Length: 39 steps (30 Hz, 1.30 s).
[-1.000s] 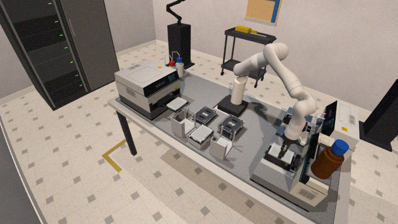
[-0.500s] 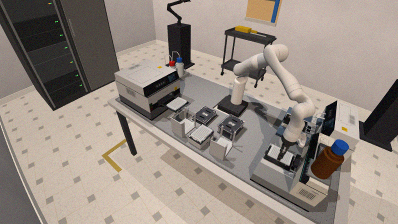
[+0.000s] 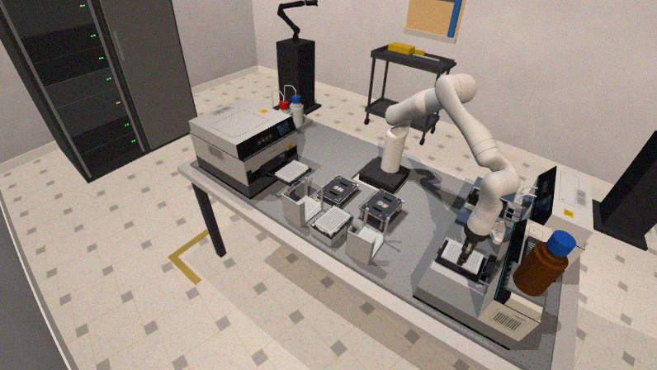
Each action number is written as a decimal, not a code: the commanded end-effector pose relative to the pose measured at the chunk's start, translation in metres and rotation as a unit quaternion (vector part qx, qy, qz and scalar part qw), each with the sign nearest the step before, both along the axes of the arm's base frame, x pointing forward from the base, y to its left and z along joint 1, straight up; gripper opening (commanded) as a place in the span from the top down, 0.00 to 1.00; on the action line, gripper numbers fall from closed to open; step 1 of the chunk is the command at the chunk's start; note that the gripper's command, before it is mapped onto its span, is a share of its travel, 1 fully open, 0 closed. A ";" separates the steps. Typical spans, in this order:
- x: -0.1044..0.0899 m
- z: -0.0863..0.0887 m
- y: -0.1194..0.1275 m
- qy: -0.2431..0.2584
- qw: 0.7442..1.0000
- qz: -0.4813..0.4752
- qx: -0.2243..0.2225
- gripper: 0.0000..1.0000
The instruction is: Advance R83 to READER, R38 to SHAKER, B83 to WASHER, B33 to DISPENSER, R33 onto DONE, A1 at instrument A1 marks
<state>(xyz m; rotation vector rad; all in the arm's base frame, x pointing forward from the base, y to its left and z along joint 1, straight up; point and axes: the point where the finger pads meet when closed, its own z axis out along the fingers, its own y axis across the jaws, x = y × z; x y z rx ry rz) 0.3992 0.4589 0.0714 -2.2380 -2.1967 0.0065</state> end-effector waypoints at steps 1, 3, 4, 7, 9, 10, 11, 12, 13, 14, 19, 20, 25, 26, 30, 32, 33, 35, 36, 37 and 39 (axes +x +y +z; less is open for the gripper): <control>0.000 -0.001 0.001 -0.001 1.000 -0.004 0.000 0.06; 0.000 0.000 0.001 -0.001 1.000 -0.004 0.000 0.06; 0.000 0.000 0.001 -0.001 1.000 -0.004 0.000 0.06; 0.000 0.000 0.001 -0.001 1.000 -0.001 0.000 0.06; 0.000 0.000 0.001 -0.001 1.000 -0.001 0.000 0.06; 0.000 0.001 0.001 -0.001 1.000 -0.001 0.000 0.06; 0.000 0.001 0.001 -0.001 1.000 -0.001 0.000 0.06; 0.000 0.001 0.001 -0.001 1.000 -0.001 0.000 0.06; 0.000 0.001 0.001 -0.001 1.000 -0.001 0.000 0.06; 0.000 0.001 0.001 -0.001 1.000 -0.001 0.000 0.06; 0.000 0.001 0.001 -0.001 1.000 -0.001 0.000 0.06; 0.000 0.001 0.001 -0.001 1.000 -0.001 0.000 0.06; 0.001 -0.002 0.001 -0.002 1.000 -0.004 0.001 0.06; 0.001 -0.002 0.001 -0.002 1.000 -0.004 0.001 0.06; 0.000 -0.003 0.001 -0.001 1.000 -0.004 0.000 0.06; 0.000 -0.004 0.001 -0.002 1.000 -0.004 0.001 0.06; 0.000 -0.004 0.001 -0.002 1.000 -0.004 0.001 0.06; 0.000 -0.005 0.001 -0.002 1.000 -0.004 0.000 0.06; 0.000 -0.005 0.001 -0.002 1.000 -0.004 0.000 0.06; 0.000 -0.006 0.001 -0.002 1.000 -0.004 0.000 0.06; 0.000 -0.006 0.001 -0.002 1.000 -0.004 0.000 0.06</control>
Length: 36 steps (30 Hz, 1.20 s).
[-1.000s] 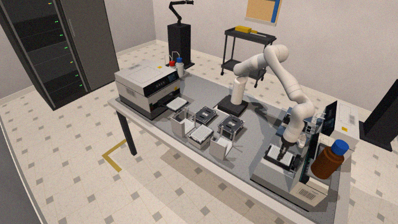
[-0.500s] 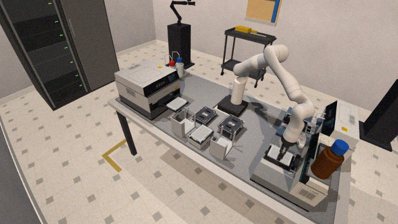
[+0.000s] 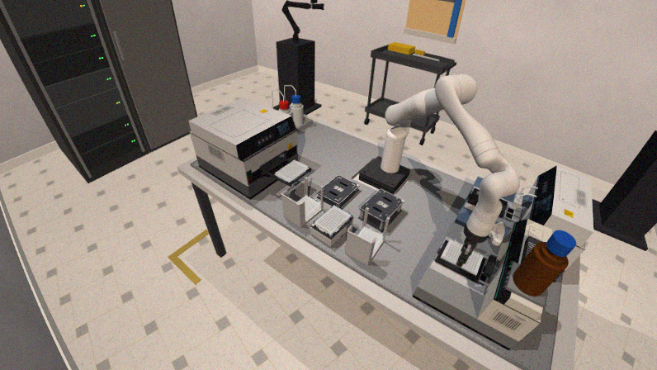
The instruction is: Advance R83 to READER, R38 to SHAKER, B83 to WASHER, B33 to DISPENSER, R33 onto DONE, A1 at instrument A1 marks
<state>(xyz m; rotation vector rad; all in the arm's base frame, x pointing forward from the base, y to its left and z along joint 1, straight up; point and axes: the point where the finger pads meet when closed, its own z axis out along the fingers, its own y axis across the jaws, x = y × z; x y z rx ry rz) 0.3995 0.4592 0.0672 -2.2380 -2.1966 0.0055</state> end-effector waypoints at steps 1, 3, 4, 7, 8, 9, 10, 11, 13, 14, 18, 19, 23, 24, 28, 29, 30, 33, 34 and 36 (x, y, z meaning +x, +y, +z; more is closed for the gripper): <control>0.000 -0.002 0.000 -0.001 1.000 -0.004 0.000 0.06; 0.000 -0.003 0.000 -0.001 1.000 -0.004 0.000 0.06; 0.000 -0.003 0.000 -0.001 1.000 -0.004 0.000 0.06; 0.000 -0.004 0.000 -0.001 1.000 -0.004 0.000 0.06; 0.000 -0.003 0.000 -0.001 1.000 -0.004 0.000 0.06; 0.000 -0.004 0.001 -0.001 1.000 -0.004 0.000 0.06; 0.000 -0.005 0.001 -0.002 1.000 -0.004 0.000 0.06; 0.000 -0.005 0.001 -0.001 1.000 -0.004 0.000 0.06; 0.000 -0.006 0.000 -0.001 1.000 -0.004 0.000 0.06; 0.000 -0.006 0.000 -0.001 1.000 -0.004 0.000 0.06; 0.000 -0.007 0.000 -0.001 1.000 -0.004 0.000 0.06; 0.000 -0.008 0.000 -0.001 1.000 -0.004 0.000 0.06; 0.000 -0.006 0.000 -0.001 1.000 -0.001 0.000 0.06; 0.000 -0.006 0.000 -0.001 1.000 -0.001 0.000 0.06; 0.000 -0.006 0.000 -0.001 1.000 -0.001 0.000 0.06; 0.000 -0.006 0.000 -0.001 1.000 -0.001 0.000 0.06; 0.000 -0.006 0.000 -0.001 1.000 -0.001 0.000 0.06; 0.000 -0.005 0.000 -0.001 1.000 -0.001 0.000 0.00; 0.000 -0.005 0.000 -0.001 1.000 -0.001 0.000 0.00; 0.000 -0.005 0.000 -0.001 1.000 -0.001 0.000 0.00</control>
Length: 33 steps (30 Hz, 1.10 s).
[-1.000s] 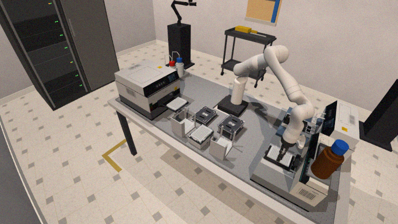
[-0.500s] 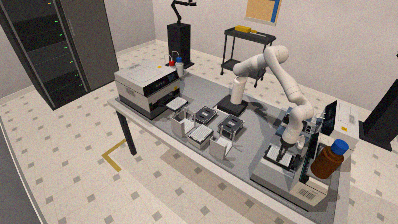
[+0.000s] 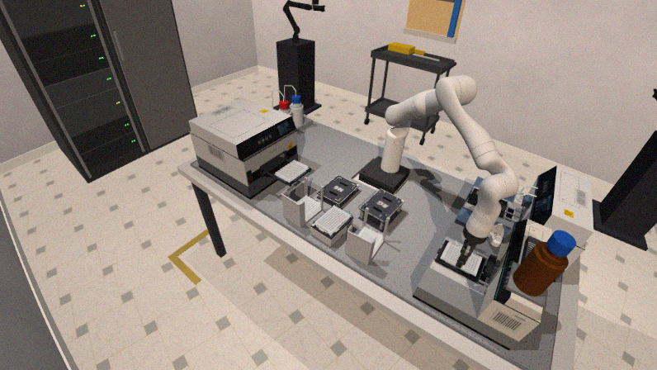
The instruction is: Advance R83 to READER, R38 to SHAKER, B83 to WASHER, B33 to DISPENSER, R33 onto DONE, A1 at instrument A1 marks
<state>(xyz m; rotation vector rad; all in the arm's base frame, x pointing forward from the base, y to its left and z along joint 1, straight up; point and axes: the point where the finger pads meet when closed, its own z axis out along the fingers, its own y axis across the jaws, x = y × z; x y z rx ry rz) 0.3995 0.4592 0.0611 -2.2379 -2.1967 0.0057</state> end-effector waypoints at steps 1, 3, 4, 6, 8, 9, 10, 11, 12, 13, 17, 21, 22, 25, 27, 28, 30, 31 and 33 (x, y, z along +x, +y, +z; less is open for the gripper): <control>0.000 0.001 0.000 -0.001 1.000 -0.001 0.000 0.00; 0.000 0.001 0.000 -0.001 1.000 -0.001 0.000 0.00; 0.000 0.001 0.000 -0.001 1.000 -0.001 0.000 0.00; 0.000 0.001 0.000 -0.001 1.000 -0.001 0.000 0.00; 0.000 0.001 0.000 -0.001 1.000 -0.001 0.000 0.00; 0.000 0.001 0.000 -0.001 1.000 -0.001 0.000 0.00; 0.000 0.001 0.000 -0.001 1.000 -0.001 0.000 0.00; 0.000 0.001 0.000 -0.001 1.000 -0.001 0.000 0.00; 0.000 0.001 0.000 -0.001 1.000 -0.001 0.000 0.00; 0.000 0.001 0.000 -0.001 1.000 -0.001 0.000 0.00; -0.001 0.009 0.000 0.000 1.000 -0.004 0.000 0.00; -0.001 0.013 0.001 0.000 1.000 -0.004 0.000 0.00; -0.001 0.013 0.001 0.000 1.000 -0.004 0.000 0.00; -0.001 0.017 0.001 0.000 1.000 -0.004 0.001 0.00; -0.001 0.020 0.002 0.000 1.000 -0.003 0.001 0.00; -0.001 0.021 0.002 0.001 1.000 -0.003 0.001 0.00; -0.001 0.024 0.002 0.001 1.000 -0.003 0.001 0.00; -0.001 0.025 0.002 0.001 1.000 -0.003 0.001 0.00; -0.002 0.028 0.002 0.001 1.000 -0.003 0.001 0.00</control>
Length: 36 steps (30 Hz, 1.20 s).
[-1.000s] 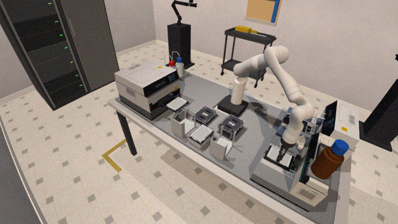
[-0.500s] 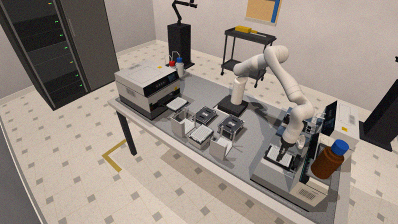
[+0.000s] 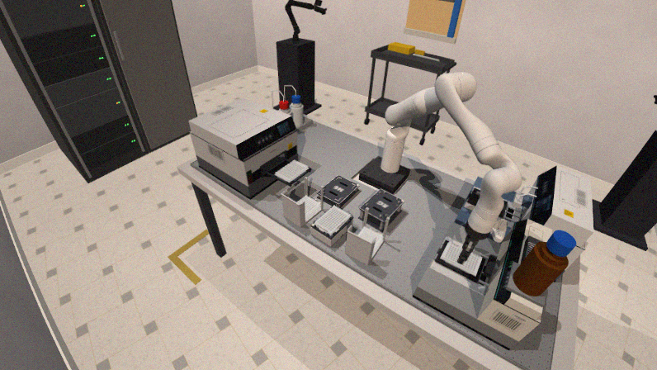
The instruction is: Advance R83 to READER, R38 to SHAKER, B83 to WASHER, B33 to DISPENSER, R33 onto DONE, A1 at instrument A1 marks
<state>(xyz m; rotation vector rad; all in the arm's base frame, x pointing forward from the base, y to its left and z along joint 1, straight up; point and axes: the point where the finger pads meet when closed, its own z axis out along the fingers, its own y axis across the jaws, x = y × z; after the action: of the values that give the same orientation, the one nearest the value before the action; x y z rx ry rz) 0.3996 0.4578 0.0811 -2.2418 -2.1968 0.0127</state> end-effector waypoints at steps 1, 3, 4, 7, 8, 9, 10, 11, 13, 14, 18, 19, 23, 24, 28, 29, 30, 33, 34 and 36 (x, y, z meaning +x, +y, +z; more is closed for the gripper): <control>-0.002 0.009 0.004 0.000 1.000 -0.002 0.004 0.00; -0.002 0.012 0.004 0.000 1.000 -0.001 0.004 0.00; -0.002 0.013 0.004 0.000 1.000 -0.001 0.004 0.00; -0.002 0.015 0.004 0.000 1.000 -0.001 0.004 0.00; -0.002 0.016 0.004 0.000 1.000 -0.001 0.004 0.00; -0.002 0.017 0.004 0.000 1.000 -0.001 0.004 0.00; -0.002 0.019 0.004 0.000 1.000 -0.001 0.004 0.00; -0.002 0.020 0.004 0.000 1.000 -0.001 0.004 0.00; -0.002 0.023 0.005 0.000 1.000 -0.001 0.004 0.00; -0.002 0.024 0.005 0.000 1.000 0.000 0.004 0.00; -0.002 0.029 0.005 0.000 1.000 0.000 0.004 0.00; -0.002 0.031 0.005 0.000 1.000 0.000 0.004 0.00; -0.002 0.033 0.005 0.000 1.000 0.000 0.004 0.00; -0.002 0.035 0.005 0.000 1.000 0.000 0.004 0.00; -0.002 0.040 0.005 0.000 1.000 0.000 0.004 0.00; -0.002 0.041 0.005 0.000 1.000 0.000 0.004 0.00; -0.002 0.043 0.005 0.000 1.000 0.000 0.004 0.00; -0.002 0.047 0.005 0.000 1.000 0.000 0.004 0.00; -0.002 0.048 0.005 0.000 1.000 0.000 0.004 0.00; -0.002 0.051 0.005 0.000 1.000 0.000 0.004 0.00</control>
<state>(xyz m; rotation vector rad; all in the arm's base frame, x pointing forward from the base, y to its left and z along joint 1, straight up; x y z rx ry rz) 0.3996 0.4589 0.1238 -2.2436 -2.1956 0.0125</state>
